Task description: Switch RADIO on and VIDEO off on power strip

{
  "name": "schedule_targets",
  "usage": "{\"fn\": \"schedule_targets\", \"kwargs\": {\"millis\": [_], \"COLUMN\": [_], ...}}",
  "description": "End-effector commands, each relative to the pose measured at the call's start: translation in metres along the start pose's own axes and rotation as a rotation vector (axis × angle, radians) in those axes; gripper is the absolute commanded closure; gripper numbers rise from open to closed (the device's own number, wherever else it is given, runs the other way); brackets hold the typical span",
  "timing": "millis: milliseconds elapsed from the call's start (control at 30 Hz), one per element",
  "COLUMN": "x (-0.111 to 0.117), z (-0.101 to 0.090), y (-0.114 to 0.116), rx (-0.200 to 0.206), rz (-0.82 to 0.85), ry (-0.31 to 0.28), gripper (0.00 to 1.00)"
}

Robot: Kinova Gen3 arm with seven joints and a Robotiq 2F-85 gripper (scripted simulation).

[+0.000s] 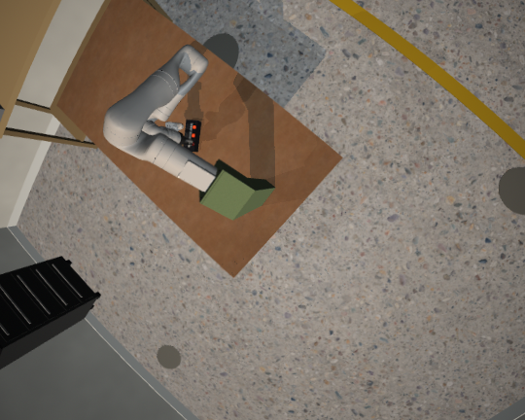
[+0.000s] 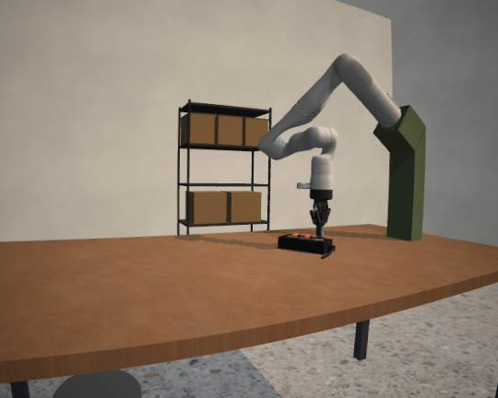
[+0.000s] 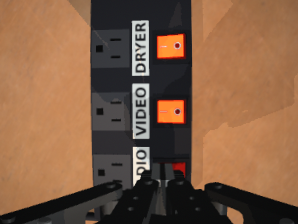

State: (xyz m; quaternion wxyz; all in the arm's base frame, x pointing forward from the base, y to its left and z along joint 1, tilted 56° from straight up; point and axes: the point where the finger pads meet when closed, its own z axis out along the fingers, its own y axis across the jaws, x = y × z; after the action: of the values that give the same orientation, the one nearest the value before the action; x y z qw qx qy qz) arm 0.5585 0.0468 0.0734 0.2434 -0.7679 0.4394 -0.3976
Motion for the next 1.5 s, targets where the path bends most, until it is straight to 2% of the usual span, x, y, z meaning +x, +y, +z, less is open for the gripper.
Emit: {"fn": "schedule_targets", "kwargs": {"millis": [0, 967, 1467], "x": [0.0, 0.0, 0.0], "z": [0.001, 0.003, -0.032], "y": [0.0, 0.0, 0.0], "rx": [0.0, 0.0, 0.0], "rz": [0.001, 0.001, 0.001], "ry": [0.0, 0.0, 0.0], "gripper": [1.0, 1.0, 1.0]}}
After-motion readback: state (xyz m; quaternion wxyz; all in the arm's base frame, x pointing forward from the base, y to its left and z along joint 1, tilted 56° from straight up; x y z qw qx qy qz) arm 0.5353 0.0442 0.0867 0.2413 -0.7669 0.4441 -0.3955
